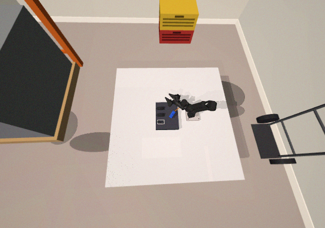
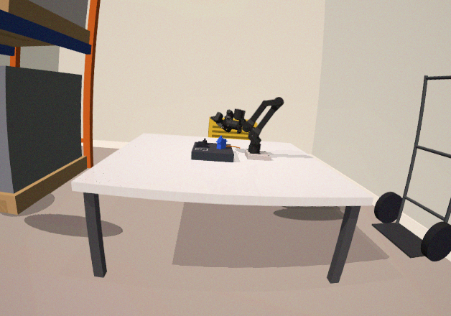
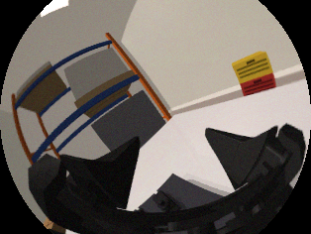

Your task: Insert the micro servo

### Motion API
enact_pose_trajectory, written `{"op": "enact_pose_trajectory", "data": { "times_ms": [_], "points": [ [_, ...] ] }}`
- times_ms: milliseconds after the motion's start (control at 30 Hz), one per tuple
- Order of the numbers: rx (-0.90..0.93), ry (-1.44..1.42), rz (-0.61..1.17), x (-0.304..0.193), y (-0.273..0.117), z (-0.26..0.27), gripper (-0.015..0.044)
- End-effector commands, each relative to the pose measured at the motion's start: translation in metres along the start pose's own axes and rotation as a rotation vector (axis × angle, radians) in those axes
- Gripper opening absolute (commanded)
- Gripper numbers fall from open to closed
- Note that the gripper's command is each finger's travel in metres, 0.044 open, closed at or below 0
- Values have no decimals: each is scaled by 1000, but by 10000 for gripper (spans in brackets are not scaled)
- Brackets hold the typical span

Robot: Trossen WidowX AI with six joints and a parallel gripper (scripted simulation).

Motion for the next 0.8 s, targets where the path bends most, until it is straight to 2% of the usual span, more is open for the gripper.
{"op": "enact_pose_trajectory", "data": {
  "times_ms": [0,33,233,767],
  "points": [
    [0,2,4,0,0,0,426],
    [0,8,10,-1,1,1,440],
    [-4,65,92,-6,10,7,440],
    [-124,332,453,-23,35,36,440]
  ]
}}
Point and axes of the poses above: the point midway between the two fingers, 35 mm back from their tips, its own y axis out along the fingers, its own z axis across the jaws, x = y × z, the point moved 8 cm from there along -y, back along the fingers, and after that the axes turned 2 degrees about -y, right-handed, at the moved point
